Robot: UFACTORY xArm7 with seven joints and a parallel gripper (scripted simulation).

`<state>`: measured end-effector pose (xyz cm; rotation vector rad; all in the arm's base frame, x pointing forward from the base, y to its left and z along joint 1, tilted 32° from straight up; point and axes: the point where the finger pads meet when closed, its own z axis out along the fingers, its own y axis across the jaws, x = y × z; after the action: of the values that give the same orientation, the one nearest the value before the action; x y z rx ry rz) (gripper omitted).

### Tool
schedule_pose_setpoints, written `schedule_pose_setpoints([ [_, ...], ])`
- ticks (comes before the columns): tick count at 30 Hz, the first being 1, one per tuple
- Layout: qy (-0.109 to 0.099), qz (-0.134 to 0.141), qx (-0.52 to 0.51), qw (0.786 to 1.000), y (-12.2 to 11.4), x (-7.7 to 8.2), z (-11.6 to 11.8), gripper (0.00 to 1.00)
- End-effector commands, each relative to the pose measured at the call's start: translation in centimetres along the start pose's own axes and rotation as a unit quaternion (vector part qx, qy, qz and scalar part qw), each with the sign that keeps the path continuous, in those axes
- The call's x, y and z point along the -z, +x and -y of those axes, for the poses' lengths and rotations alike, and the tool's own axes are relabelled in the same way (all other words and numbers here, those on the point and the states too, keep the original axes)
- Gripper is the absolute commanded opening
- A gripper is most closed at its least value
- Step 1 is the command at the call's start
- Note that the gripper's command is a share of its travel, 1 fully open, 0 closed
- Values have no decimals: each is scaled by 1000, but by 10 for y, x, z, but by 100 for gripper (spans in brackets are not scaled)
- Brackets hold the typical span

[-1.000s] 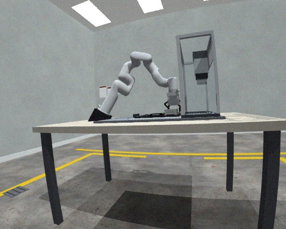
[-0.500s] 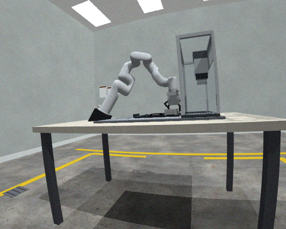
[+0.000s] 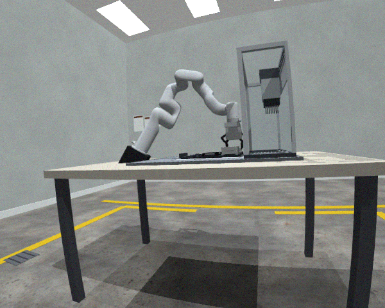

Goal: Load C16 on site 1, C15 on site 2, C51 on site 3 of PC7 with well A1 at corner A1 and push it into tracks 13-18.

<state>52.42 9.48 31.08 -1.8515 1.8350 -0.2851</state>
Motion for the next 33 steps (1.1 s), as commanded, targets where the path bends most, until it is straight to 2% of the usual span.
schedule_pose_setpoints([
  [1, 2, 0, 0, 1000, 0, 4, 1, 0],
  [20, 2, 0, 0, 1000, 0, 9, 1, 0],
  [33, 2, 0, 0, 1000, 0, 30, 1, 0],
])
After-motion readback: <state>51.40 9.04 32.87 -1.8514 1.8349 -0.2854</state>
